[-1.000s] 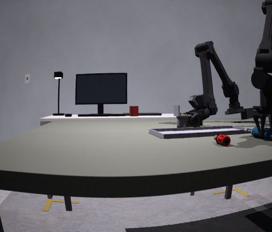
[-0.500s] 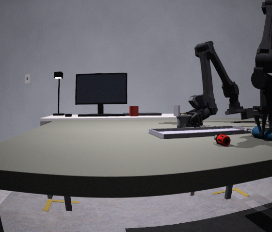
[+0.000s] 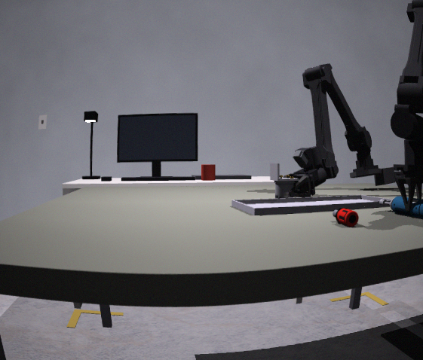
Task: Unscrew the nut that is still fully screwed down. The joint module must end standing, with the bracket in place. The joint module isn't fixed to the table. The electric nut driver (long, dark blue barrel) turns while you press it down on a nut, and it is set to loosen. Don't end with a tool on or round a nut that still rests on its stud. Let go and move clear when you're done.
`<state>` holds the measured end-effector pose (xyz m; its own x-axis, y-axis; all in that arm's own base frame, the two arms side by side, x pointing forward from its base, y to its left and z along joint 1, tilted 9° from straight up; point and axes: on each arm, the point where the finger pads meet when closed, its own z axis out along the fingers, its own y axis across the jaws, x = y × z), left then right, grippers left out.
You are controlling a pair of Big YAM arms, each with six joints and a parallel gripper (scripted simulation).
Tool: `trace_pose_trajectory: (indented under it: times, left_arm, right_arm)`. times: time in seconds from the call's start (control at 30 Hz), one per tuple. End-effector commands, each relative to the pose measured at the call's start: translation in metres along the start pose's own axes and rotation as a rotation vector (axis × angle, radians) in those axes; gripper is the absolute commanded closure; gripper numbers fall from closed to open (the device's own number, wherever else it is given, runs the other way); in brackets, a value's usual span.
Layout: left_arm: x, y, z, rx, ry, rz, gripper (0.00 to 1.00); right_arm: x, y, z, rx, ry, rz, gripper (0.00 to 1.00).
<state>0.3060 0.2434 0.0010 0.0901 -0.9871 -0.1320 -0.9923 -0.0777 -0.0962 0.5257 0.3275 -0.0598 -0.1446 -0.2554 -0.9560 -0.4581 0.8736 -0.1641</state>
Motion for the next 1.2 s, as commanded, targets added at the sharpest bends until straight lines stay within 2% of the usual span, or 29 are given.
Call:
trace_pose_trajectory:
  times: [0.0, 1.17]
  left_arm:
    - [-0.0070, -0.0093, -0.0062, 0.023, -0.013, 0.000, 0.54]
    - [-0.0070, -0.0093, -0.0062, 0.023, -0.013, 0.000, 0.56]
  right_arm:
    - [0.0153, -0.0086, 0.0001, 0.011, 0.035, 0.001, 0.41]
    - [0.0153, -0.0086, 0.0001, 0.011, 0.035, 0.001, 0.41]
